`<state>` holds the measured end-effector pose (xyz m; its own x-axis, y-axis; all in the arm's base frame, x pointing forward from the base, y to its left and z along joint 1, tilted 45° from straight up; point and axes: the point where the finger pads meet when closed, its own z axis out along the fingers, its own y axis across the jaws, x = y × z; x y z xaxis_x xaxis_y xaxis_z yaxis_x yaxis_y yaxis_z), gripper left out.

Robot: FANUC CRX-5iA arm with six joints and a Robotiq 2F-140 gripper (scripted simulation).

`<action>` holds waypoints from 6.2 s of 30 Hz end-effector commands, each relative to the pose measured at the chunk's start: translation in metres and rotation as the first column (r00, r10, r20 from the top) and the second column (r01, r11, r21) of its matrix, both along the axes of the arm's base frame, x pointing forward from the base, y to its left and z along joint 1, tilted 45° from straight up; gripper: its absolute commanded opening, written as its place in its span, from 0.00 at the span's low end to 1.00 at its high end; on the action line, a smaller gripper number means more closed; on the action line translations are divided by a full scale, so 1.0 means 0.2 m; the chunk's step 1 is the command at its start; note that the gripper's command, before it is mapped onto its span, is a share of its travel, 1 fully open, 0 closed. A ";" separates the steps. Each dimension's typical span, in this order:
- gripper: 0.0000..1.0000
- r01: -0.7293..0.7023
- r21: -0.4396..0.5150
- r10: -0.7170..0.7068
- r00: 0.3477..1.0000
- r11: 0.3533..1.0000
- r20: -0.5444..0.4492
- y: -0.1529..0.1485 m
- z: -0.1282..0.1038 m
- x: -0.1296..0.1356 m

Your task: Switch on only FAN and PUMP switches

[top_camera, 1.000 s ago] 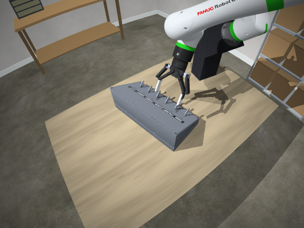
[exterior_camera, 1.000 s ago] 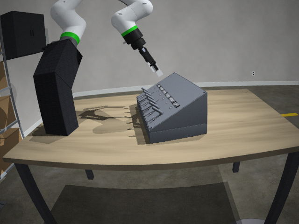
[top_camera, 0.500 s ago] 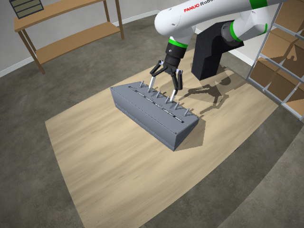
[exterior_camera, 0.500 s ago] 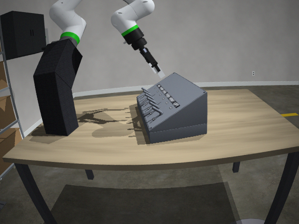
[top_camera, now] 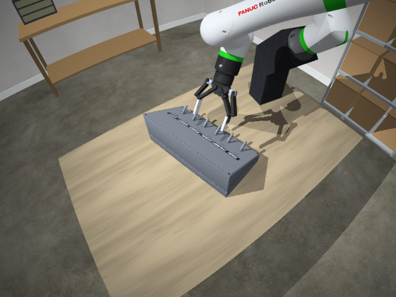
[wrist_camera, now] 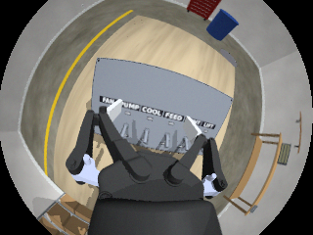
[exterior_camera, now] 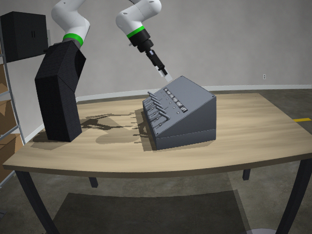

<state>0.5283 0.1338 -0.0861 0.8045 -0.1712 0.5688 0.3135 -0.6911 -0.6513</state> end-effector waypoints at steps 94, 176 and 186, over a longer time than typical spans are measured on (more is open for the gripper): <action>1.00 0.000 0.000 0.000 1.000 1.000 0.000 -0.25 -0.23 0.11; 1.00 0.000 0.000 0.000 1.000 1.000 0.000 -0.50 -0.47 0.23; 1.00 0.000 0.000 0.000 1.000 1.000 0.000 -0.50 -0.47 0.23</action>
